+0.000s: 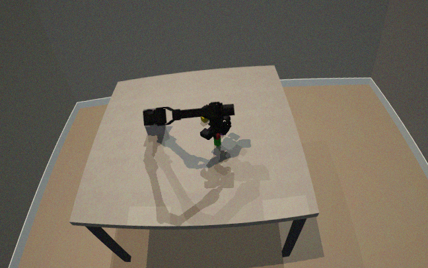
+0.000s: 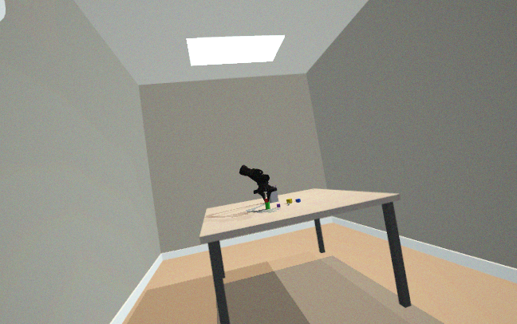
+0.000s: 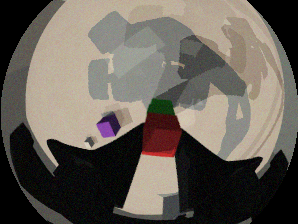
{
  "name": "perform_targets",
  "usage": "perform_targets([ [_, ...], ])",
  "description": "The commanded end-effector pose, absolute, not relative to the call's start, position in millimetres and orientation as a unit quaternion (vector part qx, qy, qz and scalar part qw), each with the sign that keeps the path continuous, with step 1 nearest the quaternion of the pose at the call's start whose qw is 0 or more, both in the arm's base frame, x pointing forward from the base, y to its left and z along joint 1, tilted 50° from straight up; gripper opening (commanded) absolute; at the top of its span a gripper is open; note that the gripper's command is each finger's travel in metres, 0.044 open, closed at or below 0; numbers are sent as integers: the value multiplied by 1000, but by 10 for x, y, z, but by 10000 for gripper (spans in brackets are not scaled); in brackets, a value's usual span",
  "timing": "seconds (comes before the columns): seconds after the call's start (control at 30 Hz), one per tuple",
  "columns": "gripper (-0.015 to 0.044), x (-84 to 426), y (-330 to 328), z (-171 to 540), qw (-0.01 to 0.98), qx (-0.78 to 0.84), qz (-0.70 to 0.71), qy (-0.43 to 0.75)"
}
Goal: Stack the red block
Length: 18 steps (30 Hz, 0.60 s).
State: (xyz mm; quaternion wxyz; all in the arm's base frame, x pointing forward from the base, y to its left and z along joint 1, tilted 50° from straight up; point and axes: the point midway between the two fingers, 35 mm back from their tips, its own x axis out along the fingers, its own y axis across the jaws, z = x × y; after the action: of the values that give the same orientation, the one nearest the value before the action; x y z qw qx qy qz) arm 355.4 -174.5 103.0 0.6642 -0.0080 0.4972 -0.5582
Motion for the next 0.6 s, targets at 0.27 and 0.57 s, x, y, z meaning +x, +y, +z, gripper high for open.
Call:
perform_targets([
  [0.27,0,3558,-1710,1056,664,-11,-558,498],
  [0.57,236,3549,-1739,1028,664,-9,-558,499],
])
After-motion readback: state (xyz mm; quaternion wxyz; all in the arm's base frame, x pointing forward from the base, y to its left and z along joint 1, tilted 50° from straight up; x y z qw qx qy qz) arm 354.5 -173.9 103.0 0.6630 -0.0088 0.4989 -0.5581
